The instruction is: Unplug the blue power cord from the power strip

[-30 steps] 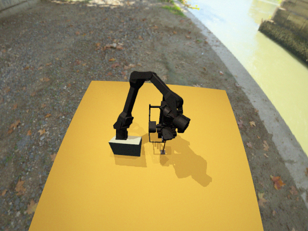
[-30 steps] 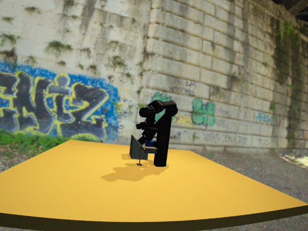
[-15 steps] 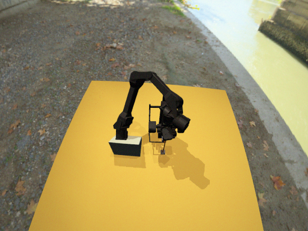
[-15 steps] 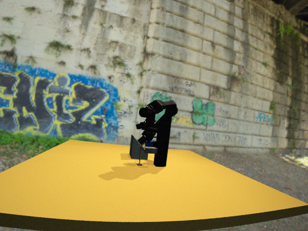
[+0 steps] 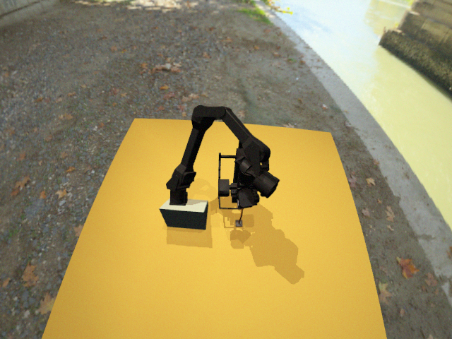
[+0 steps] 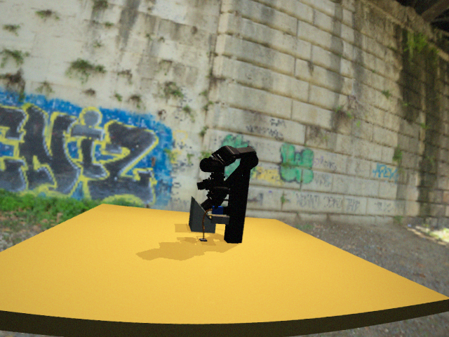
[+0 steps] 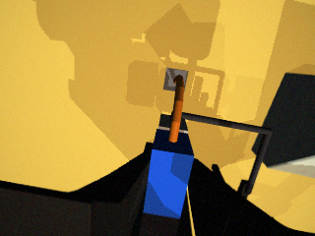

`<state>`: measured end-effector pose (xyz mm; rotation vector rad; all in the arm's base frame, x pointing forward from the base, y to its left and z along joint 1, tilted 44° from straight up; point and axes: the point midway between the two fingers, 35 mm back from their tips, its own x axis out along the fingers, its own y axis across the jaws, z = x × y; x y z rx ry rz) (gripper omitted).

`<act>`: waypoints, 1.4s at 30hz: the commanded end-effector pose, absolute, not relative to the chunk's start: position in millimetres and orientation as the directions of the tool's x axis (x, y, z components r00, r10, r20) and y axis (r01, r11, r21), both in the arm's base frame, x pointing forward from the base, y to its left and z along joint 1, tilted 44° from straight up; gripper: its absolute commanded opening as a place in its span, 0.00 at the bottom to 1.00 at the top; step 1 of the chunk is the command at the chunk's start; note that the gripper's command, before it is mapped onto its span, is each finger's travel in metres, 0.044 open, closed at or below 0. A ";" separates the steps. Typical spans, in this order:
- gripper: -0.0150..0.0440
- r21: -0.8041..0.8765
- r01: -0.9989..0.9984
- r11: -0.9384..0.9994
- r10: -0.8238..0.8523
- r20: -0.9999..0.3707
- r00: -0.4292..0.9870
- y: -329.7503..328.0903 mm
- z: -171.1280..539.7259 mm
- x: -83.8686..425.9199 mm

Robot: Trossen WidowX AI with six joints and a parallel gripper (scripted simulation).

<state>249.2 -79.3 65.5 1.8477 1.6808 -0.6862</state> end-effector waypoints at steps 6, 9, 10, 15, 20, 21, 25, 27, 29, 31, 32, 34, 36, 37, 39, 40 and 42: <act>0.25 0.053 0.995 -0.080 0.682 -0.725 0.093 -109.4 44.6 248.6; 0.25 0.052 0.995 -0.081 0.682 -0.725 0.094 -113.4 41.9 248.0; 0.25 0.052 0.995 -0.081 0.682 -0.725 0.094 -114.7 41.0 247.8; 0.25 0.052 0.995 -0.081 0.682 -0.725 0.094 -121.5 36.4 246.5; 0.34 0.052 0.995 -0.081 0.684 -0.723 0.094 -119.6 37.0 245.6; 0.39 0.052 0.995 -0.081 0.685 -0.722 0.094 -117.9 38.0 245.6; 0.57 0.052 0.995 -0.082 0.685 -0.722 0.094 -117.2 38.4 245.6; 0.65 0.052 0.995 -0.082 0.685 -0.722 0.094 -117.2 38.4 245.6; 0.74 0.052 0.995 -0.082 0.685 -0.722 0.094 -117.2 38.4 245.6; 0.83 0.052 0.995 -0.082 0.685 -0.722 0.094 -117.2 38.4 245.6; 0.88 0.052 0.995 -0.082 0.685 -0.722 0.094 -117.2 38.4 245.6; 0.97 0.052 0.995 -0.082 0.685 -0.723 0.094 -123.3 35.1 245.9; 1.00 0.053 0.995 -0.082 0.683 -0.724 0.094 -135.3 28.1 246.1; 1.00 0.053 0.995 -0.082 0.683 -0.724 0.094 -142.8 23.6 245.8; 1.00 0.053 0.995 -0.082 0.682 -0.725 0.094 -161.2 11.7 244.2; 1.00 0.053 0.995 -0.081 0.682 -0.725 0.094 -167.3 7.5 243.2; 1.00 0.053 0.995 -0.081 0.682 -0.725 0.094 -169.3 6.0 242.9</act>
